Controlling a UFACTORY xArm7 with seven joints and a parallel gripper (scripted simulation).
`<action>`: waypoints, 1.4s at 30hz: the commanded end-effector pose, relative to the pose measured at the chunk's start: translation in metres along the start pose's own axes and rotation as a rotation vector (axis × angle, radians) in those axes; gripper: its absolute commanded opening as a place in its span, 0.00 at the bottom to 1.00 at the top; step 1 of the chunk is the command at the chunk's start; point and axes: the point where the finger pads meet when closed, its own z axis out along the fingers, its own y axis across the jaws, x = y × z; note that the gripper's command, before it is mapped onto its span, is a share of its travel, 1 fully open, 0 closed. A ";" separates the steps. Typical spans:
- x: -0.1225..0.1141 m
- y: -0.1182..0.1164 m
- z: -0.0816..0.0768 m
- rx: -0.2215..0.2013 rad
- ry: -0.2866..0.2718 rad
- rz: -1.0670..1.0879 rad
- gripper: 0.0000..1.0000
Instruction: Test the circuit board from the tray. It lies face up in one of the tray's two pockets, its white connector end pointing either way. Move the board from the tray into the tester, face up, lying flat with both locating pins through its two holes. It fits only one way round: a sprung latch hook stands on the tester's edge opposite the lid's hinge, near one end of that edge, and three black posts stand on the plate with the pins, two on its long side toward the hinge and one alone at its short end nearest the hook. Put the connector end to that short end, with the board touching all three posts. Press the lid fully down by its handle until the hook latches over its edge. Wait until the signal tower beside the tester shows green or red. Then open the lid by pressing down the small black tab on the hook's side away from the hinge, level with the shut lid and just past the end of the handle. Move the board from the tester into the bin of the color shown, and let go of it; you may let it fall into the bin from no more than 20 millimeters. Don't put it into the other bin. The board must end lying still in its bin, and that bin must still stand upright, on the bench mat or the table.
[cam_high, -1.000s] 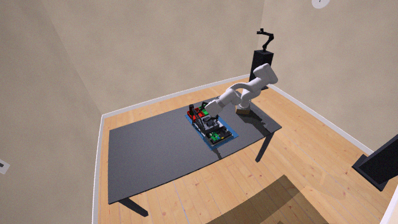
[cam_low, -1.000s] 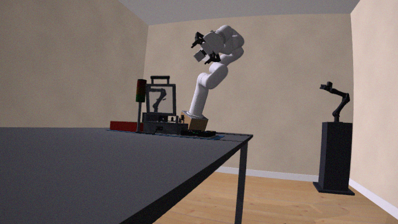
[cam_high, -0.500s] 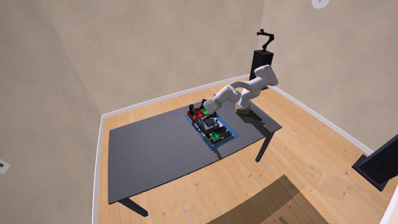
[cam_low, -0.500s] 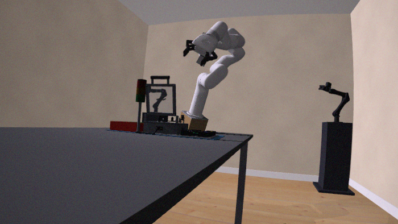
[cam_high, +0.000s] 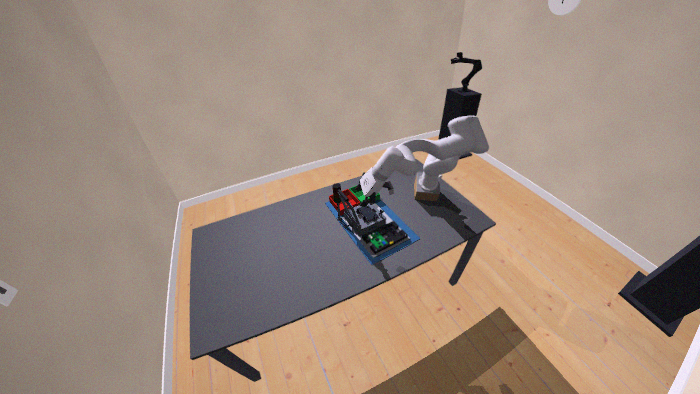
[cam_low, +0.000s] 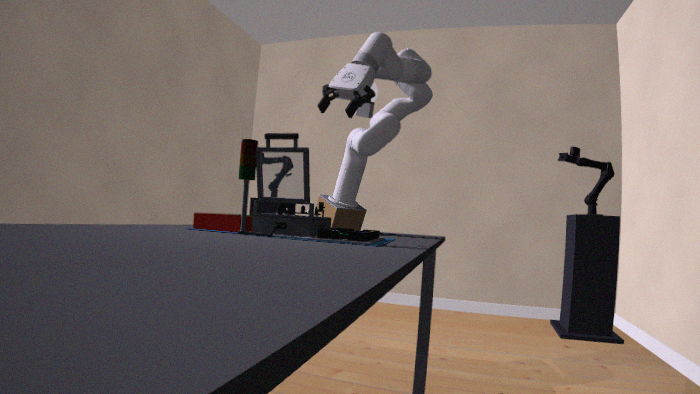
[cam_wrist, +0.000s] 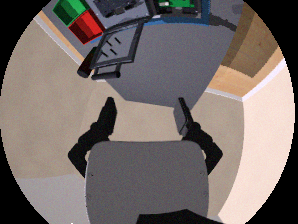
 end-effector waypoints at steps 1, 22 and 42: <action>0.008 -0.006 -0.001 0.001 0.063 0.155 1.00; 0.047 -0.009 -0.010 0.017 0.306 0.742 1.00; 0.078 0.004 -0.030 0.086 0.527 1.198 1.00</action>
